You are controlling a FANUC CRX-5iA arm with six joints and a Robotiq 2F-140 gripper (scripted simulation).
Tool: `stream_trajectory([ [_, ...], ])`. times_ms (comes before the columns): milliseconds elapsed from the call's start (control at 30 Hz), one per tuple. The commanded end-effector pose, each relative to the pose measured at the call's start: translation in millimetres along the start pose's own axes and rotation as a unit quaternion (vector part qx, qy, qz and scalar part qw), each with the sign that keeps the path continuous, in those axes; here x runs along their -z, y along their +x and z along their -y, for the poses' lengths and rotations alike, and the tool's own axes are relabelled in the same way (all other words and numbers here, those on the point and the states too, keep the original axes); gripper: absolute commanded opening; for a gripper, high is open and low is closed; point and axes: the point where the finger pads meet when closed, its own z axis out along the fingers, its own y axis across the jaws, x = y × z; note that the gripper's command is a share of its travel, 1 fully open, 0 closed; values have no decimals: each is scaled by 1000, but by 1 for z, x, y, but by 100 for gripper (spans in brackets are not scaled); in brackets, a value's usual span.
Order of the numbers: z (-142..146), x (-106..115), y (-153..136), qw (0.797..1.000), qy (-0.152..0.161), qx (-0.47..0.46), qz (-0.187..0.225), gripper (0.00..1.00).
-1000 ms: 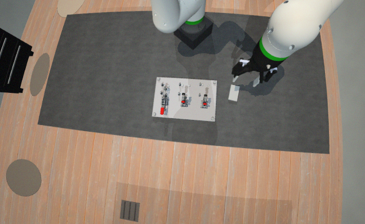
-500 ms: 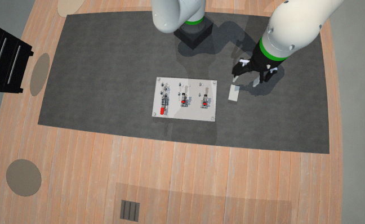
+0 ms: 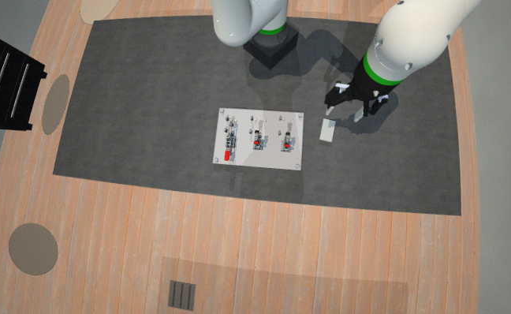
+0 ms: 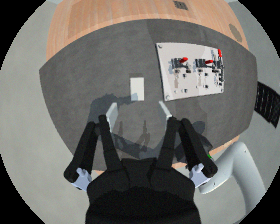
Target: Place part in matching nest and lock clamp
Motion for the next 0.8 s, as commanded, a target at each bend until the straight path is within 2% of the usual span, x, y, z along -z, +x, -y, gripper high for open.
stream_trajectory([
  [0, 0, 0, 0, 1000, 0, 0, 0, 58],
  [500, 0, -1, 0, 1000, 0, 0, 0, 58],
  [767, 0, -9, 0, 1000, 0, 0, 0, 58],
])
